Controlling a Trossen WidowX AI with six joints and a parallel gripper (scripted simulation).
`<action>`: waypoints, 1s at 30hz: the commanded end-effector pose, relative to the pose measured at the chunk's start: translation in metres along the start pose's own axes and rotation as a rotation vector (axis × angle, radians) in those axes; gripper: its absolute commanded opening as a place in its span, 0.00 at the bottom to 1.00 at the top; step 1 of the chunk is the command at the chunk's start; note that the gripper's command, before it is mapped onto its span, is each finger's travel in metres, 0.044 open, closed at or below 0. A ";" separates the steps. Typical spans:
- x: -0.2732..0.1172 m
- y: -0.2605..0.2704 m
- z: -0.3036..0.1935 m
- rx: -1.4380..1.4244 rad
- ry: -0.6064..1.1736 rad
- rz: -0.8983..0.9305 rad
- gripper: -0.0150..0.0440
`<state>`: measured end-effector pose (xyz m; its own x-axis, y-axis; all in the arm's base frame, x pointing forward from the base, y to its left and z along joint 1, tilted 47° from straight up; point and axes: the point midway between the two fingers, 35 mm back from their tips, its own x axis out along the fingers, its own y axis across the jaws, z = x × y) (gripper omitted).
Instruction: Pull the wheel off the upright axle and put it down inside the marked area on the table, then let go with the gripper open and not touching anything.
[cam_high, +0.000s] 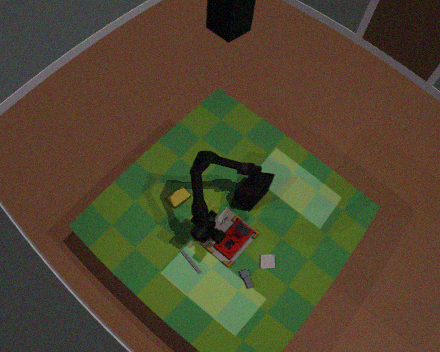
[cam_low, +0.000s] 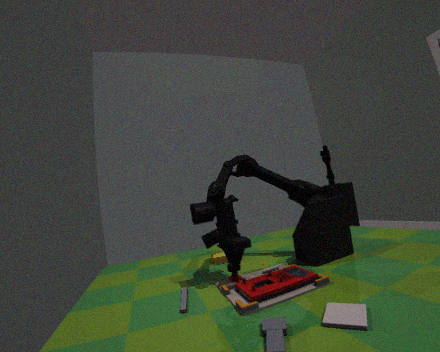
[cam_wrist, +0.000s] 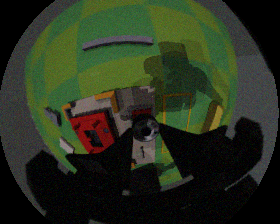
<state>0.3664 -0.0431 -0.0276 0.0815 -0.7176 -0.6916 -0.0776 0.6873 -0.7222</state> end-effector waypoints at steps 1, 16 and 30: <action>-0.007 0.000 0.002 0.000 -0.012 0.000 0.25; -0.012 0.000 0.002 -0.001 -0.013 -0.001 0.25; -0.016 0.000 0.002 -0.003 -0.015 -0.001 0.25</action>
<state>0.3653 -0.0359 -0.0209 0.0843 -0.7183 -0.6906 -0.0807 0.6859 -0.7232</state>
